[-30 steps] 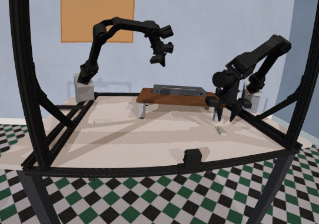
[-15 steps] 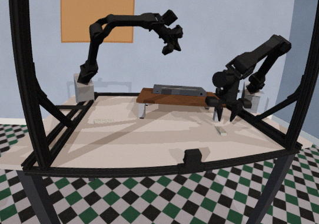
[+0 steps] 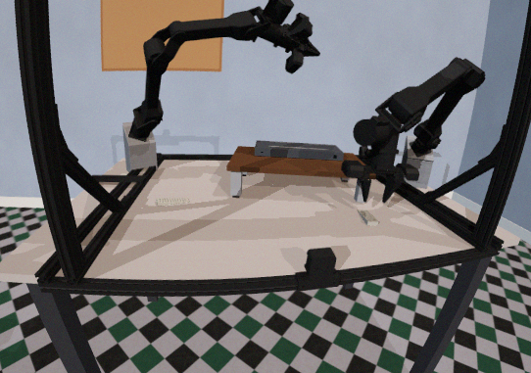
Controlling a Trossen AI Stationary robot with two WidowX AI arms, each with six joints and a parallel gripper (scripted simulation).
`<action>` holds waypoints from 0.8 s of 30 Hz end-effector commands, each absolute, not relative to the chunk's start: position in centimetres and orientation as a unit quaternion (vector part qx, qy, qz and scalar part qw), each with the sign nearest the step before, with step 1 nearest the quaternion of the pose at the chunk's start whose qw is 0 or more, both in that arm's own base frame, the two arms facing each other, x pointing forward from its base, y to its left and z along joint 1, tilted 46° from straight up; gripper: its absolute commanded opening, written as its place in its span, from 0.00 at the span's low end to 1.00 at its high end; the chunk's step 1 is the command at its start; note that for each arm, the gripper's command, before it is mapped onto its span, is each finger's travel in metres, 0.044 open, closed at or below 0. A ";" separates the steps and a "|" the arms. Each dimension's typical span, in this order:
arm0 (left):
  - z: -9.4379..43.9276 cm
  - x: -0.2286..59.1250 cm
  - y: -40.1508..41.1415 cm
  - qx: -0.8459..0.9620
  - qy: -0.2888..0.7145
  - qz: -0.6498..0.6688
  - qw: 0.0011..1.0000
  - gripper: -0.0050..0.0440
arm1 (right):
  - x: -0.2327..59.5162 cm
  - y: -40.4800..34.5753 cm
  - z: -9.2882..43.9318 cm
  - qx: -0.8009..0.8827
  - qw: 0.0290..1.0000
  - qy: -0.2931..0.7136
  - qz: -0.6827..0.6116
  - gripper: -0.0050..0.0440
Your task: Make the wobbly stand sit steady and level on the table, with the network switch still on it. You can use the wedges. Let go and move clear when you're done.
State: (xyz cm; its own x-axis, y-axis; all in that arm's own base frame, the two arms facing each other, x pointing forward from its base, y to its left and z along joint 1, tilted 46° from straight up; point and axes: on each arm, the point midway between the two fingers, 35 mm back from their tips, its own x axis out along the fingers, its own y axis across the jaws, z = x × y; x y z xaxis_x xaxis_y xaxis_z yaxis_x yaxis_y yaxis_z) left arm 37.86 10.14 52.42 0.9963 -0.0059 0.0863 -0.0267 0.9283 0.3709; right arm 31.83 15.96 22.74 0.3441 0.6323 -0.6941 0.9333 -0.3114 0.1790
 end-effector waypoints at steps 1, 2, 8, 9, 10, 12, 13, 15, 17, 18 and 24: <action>56.0 37.0 10.2 0.199 -0.094 0.029 0.975 0.10 | 31.8 16.0 22.7 0.767 0.290 0.510 -0.260 0.59; 56.0 37.0 10.2 0.199 -0.094 0.029 0.975 0.10 | 31.8 16.0 22.7 0.767 0.290 0.510 -0.260 0.59; 58.7 35.4 9.8 0.208 -0.140 0.045 0.967 0.10 | 31.8 16.0 22.7 0.767 0.290 0.510 -0.260 0.59; 59.8 34.8 9.7 0.211 -0.159 0.053 0.963 0.10 | 31.8 16.0 22.7 0.767 0.290 0.510 -0.260 0.59; 61.0 34.2 9.6 0.212 -0.179 0.060 0.959 0.10 | 31.8 16.0 22.7 0.767 0.290 0.510 -0.260 0.59; 63.2 32.8 9.4 0.215 -0.219 0.075 0.949 0.10 | 31.8 16.0 22.7 0.767 0.290 0.510 -0.260 0.59; 64.3 32.1 9.2 0.216 -0.239 0.082 0.943 0.10 | 31.8 16.0 22.7 0.767 0.290 0.510 -0.260 0.59; 66.4 30.5 8.8 0.217 -0.279 0.094 0.931 0.10 | 31.8 16.0 22.7 0.767 0.290 0.510 -0.260 0.59; 67.4 29.6 8.7 0.217 -0.299 0.100 0.924 0.10 | 31.8 16.0 22.7 0.767 0.290 0.510 -0.260 0.59; 67.4 29.6 8.7 0.217 -0.299 0.100 0.924 0.10 | 31.8 16.0 22.7 0.767 0.290 0.510 -0.260 0.59; 68.5 28.0 8.1 0.221 -0.325 0.106 0.913 0.10 | 31.8 16.0 22.7 0.767 0.290 0.510 -0.260 0.59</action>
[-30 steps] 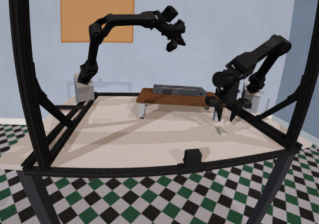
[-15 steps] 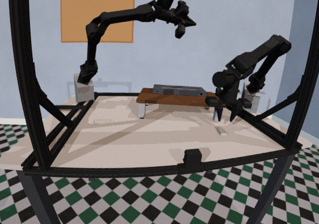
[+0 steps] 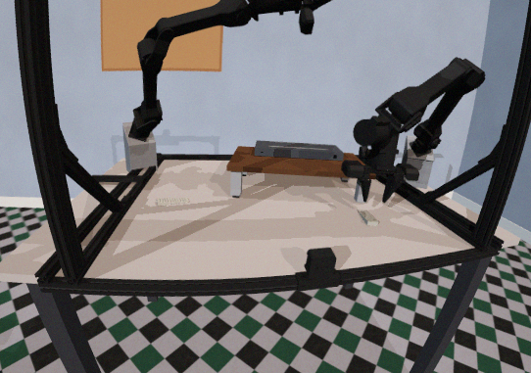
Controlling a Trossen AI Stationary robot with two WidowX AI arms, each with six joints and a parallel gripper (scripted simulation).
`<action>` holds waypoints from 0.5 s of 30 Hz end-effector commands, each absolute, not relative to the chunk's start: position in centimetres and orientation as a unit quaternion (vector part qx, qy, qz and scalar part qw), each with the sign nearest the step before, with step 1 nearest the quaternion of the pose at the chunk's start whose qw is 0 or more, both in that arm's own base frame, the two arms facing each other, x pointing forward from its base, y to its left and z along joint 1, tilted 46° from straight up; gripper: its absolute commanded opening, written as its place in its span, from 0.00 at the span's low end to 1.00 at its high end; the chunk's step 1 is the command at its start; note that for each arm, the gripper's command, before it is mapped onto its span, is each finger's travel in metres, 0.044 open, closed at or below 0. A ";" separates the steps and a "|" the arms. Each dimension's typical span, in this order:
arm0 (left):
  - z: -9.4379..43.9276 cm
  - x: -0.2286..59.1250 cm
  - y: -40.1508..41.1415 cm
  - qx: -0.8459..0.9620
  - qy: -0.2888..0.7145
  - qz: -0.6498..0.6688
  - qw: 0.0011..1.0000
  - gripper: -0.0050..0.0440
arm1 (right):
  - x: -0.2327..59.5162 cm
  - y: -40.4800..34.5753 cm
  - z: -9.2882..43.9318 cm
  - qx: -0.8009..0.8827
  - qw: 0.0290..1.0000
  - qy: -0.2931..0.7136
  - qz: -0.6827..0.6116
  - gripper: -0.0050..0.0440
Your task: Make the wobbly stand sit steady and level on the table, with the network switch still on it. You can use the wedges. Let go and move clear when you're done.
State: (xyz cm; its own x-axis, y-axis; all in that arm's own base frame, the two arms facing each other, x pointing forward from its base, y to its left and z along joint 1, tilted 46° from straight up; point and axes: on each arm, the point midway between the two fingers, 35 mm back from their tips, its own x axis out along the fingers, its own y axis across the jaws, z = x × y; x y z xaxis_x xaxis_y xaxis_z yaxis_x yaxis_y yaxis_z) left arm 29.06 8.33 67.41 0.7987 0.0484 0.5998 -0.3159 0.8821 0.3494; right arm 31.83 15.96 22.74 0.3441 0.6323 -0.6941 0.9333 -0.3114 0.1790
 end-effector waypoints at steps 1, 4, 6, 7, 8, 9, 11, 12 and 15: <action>69.4 27.1 7.9 0.220 -0.344 0.111 0.906 0.10 | 31.8 16.0 22.7 0.767 0.290 0.510 -0.260 0.59; 72.1 24.3 7.2 0.217 -0.402 0.124 0.881 0.10 | 31.8 16.0 22.7 0.767 0.290 0.510 -0.260 0.59; 73.6 22.3 6.6 0.214 -0.440 0.132 0.862 0.10 | 31.8 16.0 22.7 0.767 0.290 0.510 -0.260 0.59; 74.4 21.2 6.3 0.212 -0.459 0.135 0.852 0.10 | 31.8 16.0 22.7 0.767 0.290 0.510 -0.260 0.59; 75.0 20.1 6.0 0.209 -0.477 0.138 0.842 0.10 | 31.8 16.0 22.7 0.767 0.290 0.510 -0.260 0.59; 75.7 19.0 5.7 0.207 -0.496 0.140 0.832 0.10 | 31.8 16.0 22.7 0.767 0.290 0.510 -0.260 0.59; 75.7 19.0 5.7 0.207 -0.496 0.140 0.832 0.10 | 31.8 16.0 22.7 0.767 0.290 0.510 -0.260 0.59; 75.7 19.0 5.7 0.207 -0.496 0.140 0.832 0.10 | 31.8 16.0 22.7 0.767 0.290 0.510 -0.260 0.59; 75.7 19.0 5.7 0.207 -0.496 0.140 0.832 0.10 | 31.8 16.0 22.7 0.767 0.290 0.510 -0.260 0.59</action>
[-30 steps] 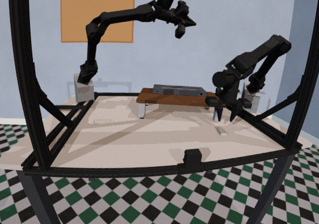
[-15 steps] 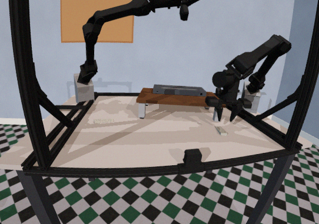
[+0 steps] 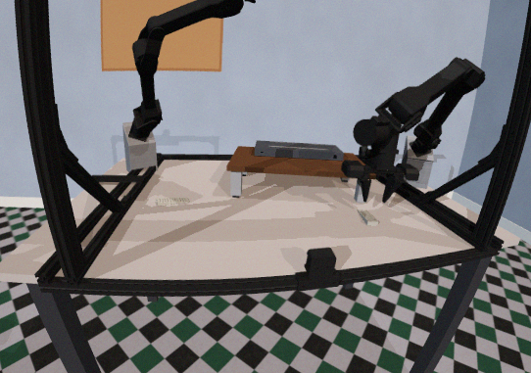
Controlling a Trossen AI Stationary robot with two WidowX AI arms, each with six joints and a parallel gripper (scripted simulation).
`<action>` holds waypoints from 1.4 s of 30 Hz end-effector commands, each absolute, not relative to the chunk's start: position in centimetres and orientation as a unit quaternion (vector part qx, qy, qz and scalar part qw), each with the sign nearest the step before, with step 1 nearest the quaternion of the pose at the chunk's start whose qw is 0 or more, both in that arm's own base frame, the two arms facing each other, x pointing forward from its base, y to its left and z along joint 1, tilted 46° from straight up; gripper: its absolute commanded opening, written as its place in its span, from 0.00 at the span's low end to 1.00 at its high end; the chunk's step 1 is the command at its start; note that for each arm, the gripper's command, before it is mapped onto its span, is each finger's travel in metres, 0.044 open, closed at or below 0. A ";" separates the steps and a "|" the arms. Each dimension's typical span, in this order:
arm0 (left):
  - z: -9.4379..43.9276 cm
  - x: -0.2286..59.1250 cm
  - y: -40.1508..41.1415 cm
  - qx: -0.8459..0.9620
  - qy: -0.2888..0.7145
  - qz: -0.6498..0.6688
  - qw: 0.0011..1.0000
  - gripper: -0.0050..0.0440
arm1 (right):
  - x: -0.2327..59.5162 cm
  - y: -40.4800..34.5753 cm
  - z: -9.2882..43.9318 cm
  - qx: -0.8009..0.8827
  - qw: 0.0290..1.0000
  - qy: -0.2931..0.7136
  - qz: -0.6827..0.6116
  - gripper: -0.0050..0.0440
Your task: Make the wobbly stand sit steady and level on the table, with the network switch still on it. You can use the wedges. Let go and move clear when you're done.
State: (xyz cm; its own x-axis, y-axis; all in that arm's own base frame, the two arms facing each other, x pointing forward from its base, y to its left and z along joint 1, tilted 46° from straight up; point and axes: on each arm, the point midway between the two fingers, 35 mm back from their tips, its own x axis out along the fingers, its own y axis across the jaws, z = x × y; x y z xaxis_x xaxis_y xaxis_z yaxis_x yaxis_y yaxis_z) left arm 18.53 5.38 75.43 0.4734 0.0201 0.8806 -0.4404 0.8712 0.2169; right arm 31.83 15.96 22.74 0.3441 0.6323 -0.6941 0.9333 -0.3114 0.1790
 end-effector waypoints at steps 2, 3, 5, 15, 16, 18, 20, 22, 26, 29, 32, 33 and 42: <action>76.2 17.1 5.0 0.207 -0.521 0.142 0.816 0.10 | 31.8 16.0 22.7 0.767 0.290 0.510 -0.260 0.59; 76.8 16.0 4.7 0.204 -0.539 0.143 0.804 0.10 | 31.8 16.0 22.7 0.767 0.290 0.510 -0.260 0.59; 77.9 13.7 4.1 0.197 -0.575 0.146 0.780 0.10 | 31.8 16.0 22.7 0.767 0.290 0.510 -0.260 0.59; 79.9 6.5 2.1 0.173 -0.678 0.144 0.700 0.10 | 31.8 16.0 22.7 0.767 0.290 0.510 -0.260 0.59; 79.9 6.5 2.1 0.173 -0.678 0.144 0.700 0.10 | 31.8 16.0 22.7 0.767 0.290 0.510 -0.260 0.59; 79.0 8.8 2.6 0.185 -0.643 0.145 0.729 0.10 | 31.8 16.0 22.7 0.767 0.290 0.510 -0.260 0.59; 78.1 12.5 3.7 0.193 -0.594 0.146 0.767 0.10 | 31.8 16.0 22.7 0.767 0.290 0.510 -0.260 0.59; 77.0 15.5 4.6 0.201 -0.543 0.144 0.802 0.10 | 31.8 16.0 22.7 0.767 0.290 0.510 -0.260 0.59; 73.8 21.5 6.3 0.212 -0.437 0.131 0.864 0.10 | 31.8 16.0 22.7 0.767 0.290 0.510 -0.260 0.59; 71.0 25.8 7.5 0.215 -0.383 0.120 0.890 0.10 | 31.8 16.0 22.7 0.767 0.290 0.510 -0.260 0.59; 71.0 25.8 7.5 0.215 -0.383 0.120 0.890 0.10 | 31.8 16.0 22.7 0.767 0.290 0.510 -0.260 0.59; 71.0 25.8 7.5 0.215 -0.383 0.120 0.890 0.10 | 31.8 16.0 22.7 0.767 0.290 0.510 -0.260 0.59; 61.5 34.0 9.8 0.204 -0.188 0.065 0.958 0.10 | 31.8 16.0 22.7 0.767 0.290 0.510 -0.260 0.59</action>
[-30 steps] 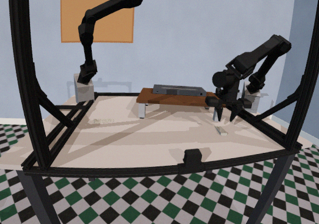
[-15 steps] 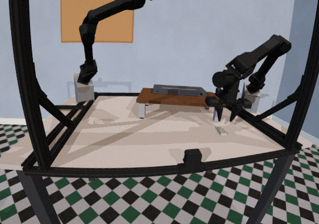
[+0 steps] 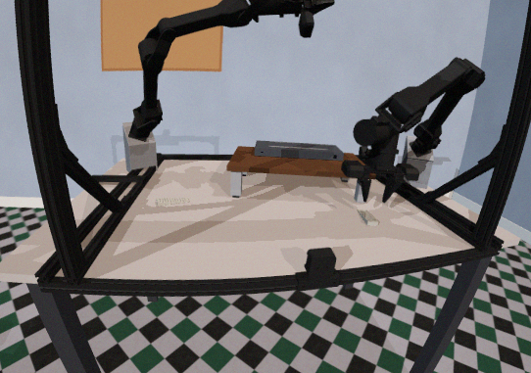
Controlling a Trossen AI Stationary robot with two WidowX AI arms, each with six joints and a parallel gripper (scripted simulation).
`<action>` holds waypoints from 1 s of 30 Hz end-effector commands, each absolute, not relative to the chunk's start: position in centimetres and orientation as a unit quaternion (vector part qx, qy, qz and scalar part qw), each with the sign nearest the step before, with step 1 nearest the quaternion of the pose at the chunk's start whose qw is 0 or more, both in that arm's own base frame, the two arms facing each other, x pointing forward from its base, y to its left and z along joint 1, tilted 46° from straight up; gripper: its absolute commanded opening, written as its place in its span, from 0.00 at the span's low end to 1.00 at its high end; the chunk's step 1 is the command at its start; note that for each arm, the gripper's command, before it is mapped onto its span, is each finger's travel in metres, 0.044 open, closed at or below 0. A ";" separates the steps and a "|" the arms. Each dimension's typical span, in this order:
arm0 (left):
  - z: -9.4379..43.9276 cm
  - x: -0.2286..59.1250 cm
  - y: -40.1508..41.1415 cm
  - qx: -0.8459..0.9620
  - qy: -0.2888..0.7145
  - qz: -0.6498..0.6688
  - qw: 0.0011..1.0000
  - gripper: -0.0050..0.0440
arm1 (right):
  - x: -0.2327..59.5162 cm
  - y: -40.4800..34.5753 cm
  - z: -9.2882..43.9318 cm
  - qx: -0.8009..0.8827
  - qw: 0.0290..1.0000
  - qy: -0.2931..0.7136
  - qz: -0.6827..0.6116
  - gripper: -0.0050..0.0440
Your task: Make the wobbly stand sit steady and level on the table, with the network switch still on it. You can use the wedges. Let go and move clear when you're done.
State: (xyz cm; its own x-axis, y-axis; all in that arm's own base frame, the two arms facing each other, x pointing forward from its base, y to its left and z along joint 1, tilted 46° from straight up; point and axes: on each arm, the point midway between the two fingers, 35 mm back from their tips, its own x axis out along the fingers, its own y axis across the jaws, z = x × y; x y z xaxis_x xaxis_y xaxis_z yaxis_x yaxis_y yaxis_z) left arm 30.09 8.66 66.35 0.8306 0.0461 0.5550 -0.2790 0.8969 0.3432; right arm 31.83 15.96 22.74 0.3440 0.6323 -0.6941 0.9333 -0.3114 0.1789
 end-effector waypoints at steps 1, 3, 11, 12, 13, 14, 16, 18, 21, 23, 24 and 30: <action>60.2 34.7 9.9 0.202 -0.162 0.056 0.964 0.10 | 31.8 16.0 22.7 0.767 0.290 0.510 -0.260 0.59; 57.2 36.3 10.2 0.195 -0.109 0.036 0.974 0.10 | 31.8 16.0 22.7 0.767 0.290 0.510 -0.260 0.59; 54.5 37.6 10.5 0.183 -0.074 0.022 0.980 0.10 | 31.8 16.0 22.7 0.767 0.290 0.510 -0.260 0.59; 52.9 38.2 10.5 0.179 -0.048 0.011 0.983 0.10 | 31.8 16.0 22.7 0.767 0.290 0.510 -0.260 0.59; 51.3 38.7 10.5 0.174 -0.022 0.000 0.985 0.10 | 31.8 16.0 22.7 0.767 0.290 0.510 -0.260 0.59; 49.7 39.1 10.5 0.168 0.003 -0.012 0.986 0.10 | 31.8 16.0 22.7 0.767 0.290 0.510 -0.260 0.59; 46.4 39.7 10.3 0.155 0.053 -0.037 0.986 0.10 | 31.8 16.0 22.7 0.767 0.290 0.510 -0.260 0.59; 43.3 40.0 10.0 0.140 0.101 -0.062 0.983 0.10 | 31.8 16.0 22.7 0.767 0.290 0.510 -0.260 0.59; 40.2 40.0 9.5 0.123 0.148 -0.088 0.977 0.10 | 31.8 16.0 22.7 0.767 0.290 0.510 -0.260 0.59; 40.2 40.0 9.5 0.123 0.148 -0.088 0.977 0.10 | 31.8 16.0 22.7 0.767 0.290 0.510 -0.260 0.59; 40.2 40.0 9.5 0.123 0.148 -0.088 0.977 0.10 | 31.8 16.0 22.7 0.767 0.290 0.510 -0.260 0.59; 35.1 39.5 8.6 0.083 0.227 -0.132 0.961 0.10 | 31.8 16.0 22.7 0.767 0.290 0.510 -0.260 0.59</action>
State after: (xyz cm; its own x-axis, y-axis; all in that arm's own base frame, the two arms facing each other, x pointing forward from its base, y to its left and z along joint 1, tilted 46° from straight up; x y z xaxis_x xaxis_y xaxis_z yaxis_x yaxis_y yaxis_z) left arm 39.79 9.19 39.06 0.9212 -0.1610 -0.3543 0.2343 0.9563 0.1747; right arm 31.83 15.96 22.74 0.3440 0.6323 -0.6941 0.9333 -0.3114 0.1789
